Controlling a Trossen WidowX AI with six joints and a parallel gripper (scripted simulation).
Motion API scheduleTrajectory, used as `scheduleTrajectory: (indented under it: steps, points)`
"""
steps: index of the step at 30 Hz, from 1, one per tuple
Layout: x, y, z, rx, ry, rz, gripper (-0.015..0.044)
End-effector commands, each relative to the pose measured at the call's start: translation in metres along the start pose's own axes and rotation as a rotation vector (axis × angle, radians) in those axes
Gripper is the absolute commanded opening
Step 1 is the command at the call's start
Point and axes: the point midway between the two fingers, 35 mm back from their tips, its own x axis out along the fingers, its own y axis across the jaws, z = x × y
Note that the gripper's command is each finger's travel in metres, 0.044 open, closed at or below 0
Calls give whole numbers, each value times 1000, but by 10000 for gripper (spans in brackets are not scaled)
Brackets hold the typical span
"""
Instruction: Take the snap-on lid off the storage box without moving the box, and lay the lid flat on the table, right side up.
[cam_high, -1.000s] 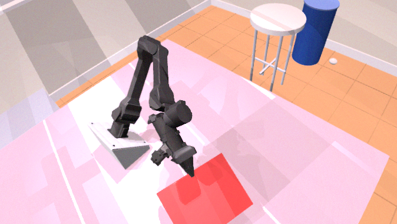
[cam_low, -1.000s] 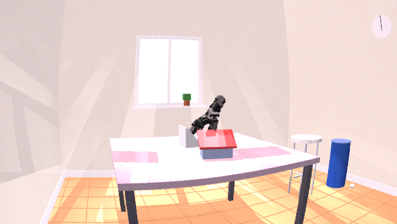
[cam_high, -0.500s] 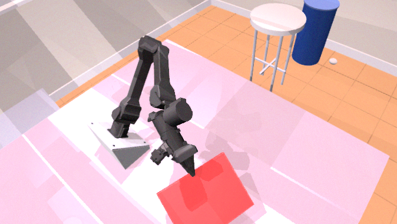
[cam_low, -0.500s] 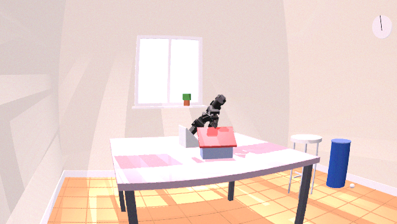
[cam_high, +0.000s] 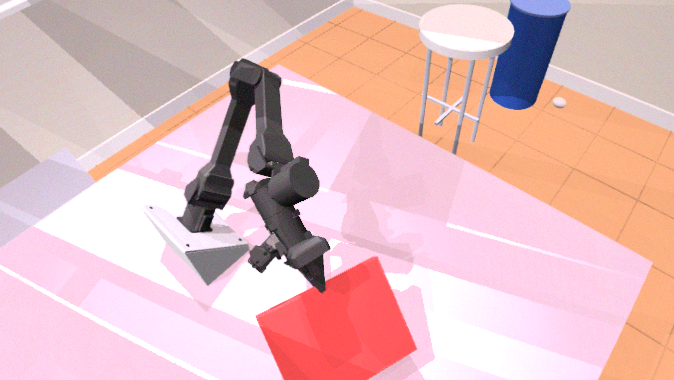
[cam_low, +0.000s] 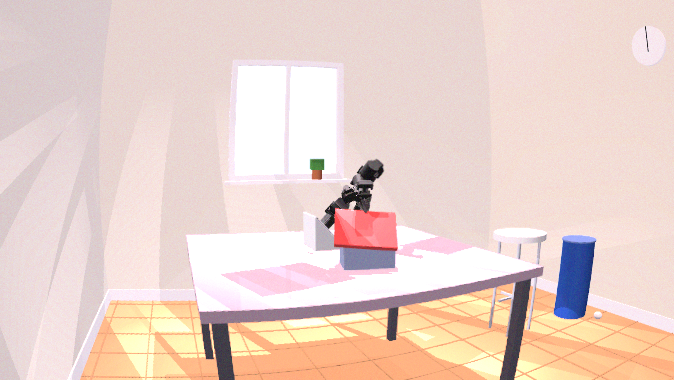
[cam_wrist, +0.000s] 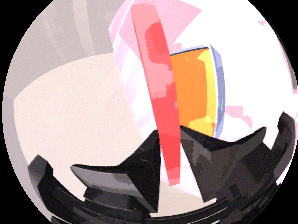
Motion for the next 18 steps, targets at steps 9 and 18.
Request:
scheduleTrajectory:
  steps: [9,18]
  points:
    - [-12,16,1,-3,-5,12,0]
    - [-20,25,1,-3,-5,12,0]
